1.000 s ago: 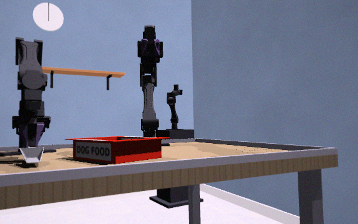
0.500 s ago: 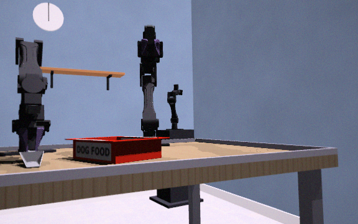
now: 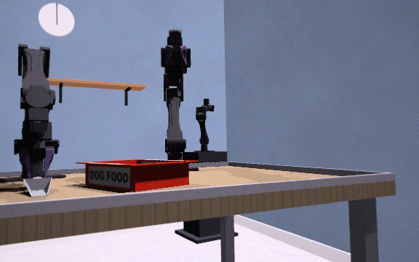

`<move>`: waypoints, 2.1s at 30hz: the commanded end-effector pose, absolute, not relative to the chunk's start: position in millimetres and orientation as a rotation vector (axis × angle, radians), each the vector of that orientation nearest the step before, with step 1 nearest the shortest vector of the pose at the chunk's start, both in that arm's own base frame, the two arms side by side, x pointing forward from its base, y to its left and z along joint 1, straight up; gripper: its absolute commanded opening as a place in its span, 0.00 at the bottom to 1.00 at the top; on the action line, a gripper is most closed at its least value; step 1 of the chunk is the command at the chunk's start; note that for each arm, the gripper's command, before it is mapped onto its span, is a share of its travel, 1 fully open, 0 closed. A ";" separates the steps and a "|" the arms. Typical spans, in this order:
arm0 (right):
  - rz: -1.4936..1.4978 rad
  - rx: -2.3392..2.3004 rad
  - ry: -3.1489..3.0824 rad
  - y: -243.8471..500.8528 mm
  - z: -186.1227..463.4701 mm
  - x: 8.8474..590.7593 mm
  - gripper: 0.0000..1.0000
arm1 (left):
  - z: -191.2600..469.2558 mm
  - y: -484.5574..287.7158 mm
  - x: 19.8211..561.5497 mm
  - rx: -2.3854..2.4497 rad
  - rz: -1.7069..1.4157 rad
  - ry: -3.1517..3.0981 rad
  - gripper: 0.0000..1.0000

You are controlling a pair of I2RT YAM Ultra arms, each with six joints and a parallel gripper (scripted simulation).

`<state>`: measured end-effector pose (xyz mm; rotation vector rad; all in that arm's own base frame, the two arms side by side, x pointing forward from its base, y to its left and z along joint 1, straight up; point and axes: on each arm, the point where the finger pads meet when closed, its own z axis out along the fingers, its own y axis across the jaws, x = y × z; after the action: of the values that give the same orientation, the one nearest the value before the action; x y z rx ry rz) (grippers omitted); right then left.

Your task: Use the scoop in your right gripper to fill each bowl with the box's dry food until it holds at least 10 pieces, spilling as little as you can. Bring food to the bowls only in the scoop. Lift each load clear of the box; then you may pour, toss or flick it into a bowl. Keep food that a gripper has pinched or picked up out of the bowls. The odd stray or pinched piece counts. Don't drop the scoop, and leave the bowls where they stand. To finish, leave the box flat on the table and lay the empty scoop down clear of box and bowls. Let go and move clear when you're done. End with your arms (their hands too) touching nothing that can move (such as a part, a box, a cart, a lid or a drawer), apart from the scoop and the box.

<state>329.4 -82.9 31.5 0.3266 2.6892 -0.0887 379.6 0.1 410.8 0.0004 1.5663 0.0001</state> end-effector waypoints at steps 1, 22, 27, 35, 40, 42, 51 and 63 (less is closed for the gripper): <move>-0.099 0.312 2.627 -86.6 47.8 346.6 0.32 | 428.3 -0.5 374.9 -0.003 -0.003 1.530 0.26; -0.095 0.305 2.639 -77.3 77.3 327.9 0.32 | 428.3 -0.5 374.9 -0.003 -0.003 1.530 0.26; -0.097 0.337 2.689 -78.1 90.8 305.2 0.32 | 428.3 -0.5 374.9 -0.003 -0.003 1.530 0.26; -0.088 0.319 2.667 -73.0 94.9 302.6 0.32 | 428.3 -0.5 374.9 -0.003 -0.003 1.530 0.26; -0.089 0.316 2.662 -73.0 97.8 305.0 0.32 | 428.3 -0.5 374.9 -0.003 -0.003 1.530 0.26; -0.094 0.310 2.623 -75.9 103.6 320.0 0.32 | 428.3 -0.5 374.9 -0.003 -0.003 1.530 0.26; -0.086 0.279 2.547 -72.2 123.0 330.6 0.32 | 426.3 -0.1 376.3 -0.004 -0.002 1.536 0.26; -0.103 0.170 2.193 -58.9 211.1 382.4 0.32 | 402.4 0.6 382.1 -0.002 -0.004 1.587 0.26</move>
<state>351.4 -63.8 151.9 0.2175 2.4060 -0.0924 379.9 0.6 411.4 -0.0003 1.5637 0.0005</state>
